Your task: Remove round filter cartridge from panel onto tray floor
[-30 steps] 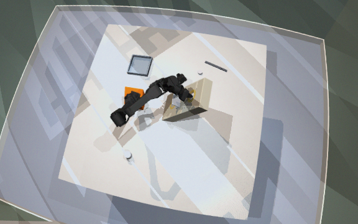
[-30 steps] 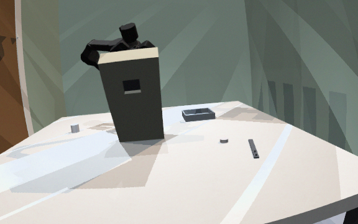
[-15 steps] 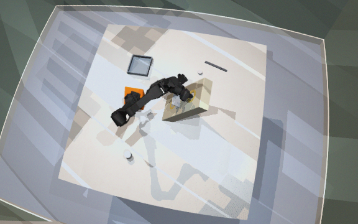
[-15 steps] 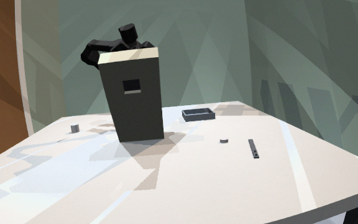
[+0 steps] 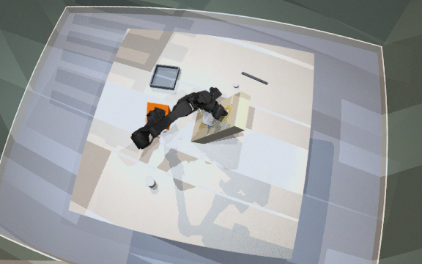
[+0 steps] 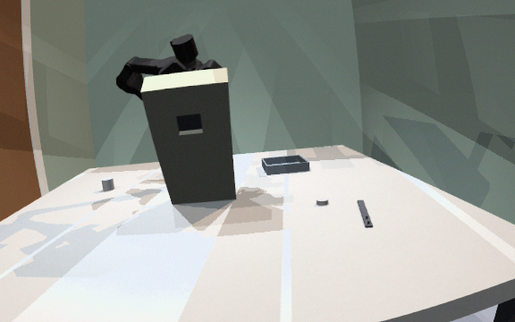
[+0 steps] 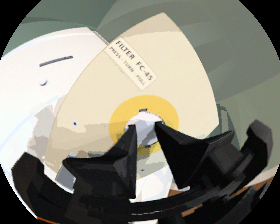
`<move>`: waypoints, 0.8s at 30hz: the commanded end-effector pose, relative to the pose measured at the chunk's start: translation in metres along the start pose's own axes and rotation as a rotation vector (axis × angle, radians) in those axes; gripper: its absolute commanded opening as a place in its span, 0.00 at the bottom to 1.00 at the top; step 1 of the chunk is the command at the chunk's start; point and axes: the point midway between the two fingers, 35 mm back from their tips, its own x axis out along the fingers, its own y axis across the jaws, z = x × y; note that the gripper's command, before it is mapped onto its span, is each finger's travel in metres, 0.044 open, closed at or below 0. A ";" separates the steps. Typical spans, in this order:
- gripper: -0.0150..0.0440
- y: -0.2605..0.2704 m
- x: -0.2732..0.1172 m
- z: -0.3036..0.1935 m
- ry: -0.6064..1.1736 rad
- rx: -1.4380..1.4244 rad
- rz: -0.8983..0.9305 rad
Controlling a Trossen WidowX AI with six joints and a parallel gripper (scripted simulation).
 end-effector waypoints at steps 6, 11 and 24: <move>0.44 0.001 0.006 -0.001 0.000 0.001 0.007; 0.39 0.000 0.000 0.000 0.000 -0.001 -0.001; 0.25 0.001 0.005 0.000 0.000 0.129 0.004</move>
